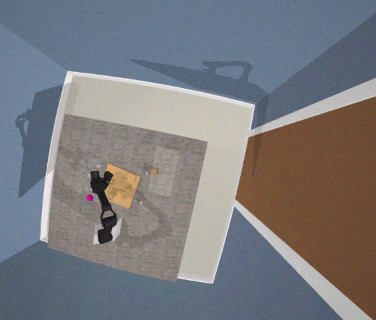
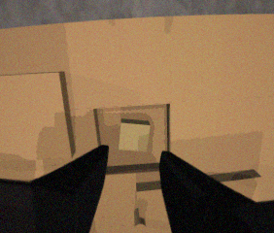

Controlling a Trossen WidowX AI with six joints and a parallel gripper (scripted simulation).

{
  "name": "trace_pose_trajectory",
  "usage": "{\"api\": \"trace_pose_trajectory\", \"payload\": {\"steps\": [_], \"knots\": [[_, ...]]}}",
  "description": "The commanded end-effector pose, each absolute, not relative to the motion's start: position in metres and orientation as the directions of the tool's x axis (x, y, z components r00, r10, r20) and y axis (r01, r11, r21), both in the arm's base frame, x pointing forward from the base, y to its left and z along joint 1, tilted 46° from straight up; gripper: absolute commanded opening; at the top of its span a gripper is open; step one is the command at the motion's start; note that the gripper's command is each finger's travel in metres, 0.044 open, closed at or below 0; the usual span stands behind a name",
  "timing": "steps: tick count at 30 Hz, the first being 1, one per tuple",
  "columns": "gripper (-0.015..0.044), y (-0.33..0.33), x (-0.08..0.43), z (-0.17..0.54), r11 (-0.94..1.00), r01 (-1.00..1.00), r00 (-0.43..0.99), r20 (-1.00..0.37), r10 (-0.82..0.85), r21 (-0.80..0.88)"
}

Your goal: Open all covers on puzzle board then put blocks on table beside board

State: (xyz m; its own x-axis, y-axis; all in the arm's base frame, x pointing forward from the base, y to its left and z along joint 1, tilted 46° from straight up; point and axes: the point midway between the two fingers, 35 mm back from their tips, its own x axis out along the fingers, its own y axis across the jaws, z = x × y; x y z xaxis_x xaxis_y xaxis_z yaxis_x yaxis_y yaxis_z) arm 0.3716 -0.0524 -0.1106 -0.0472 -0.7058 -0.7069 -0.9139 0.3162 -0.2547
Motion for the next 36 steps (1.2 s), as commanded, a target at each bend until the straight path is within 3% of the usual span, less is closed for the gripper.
{"api": "trace_pose_trajectory", "payload": {"steps": [1,36], "knots": [[0.0144,-0.054,0.372,-0.11,0.313,-0.915,-0.047,-0.704,-0.709,-0.254],[0.0144,-0.071,0.371,-0.126,0.313,-0.915,-0.047,-0.703,-0.71,-0.254]]}}
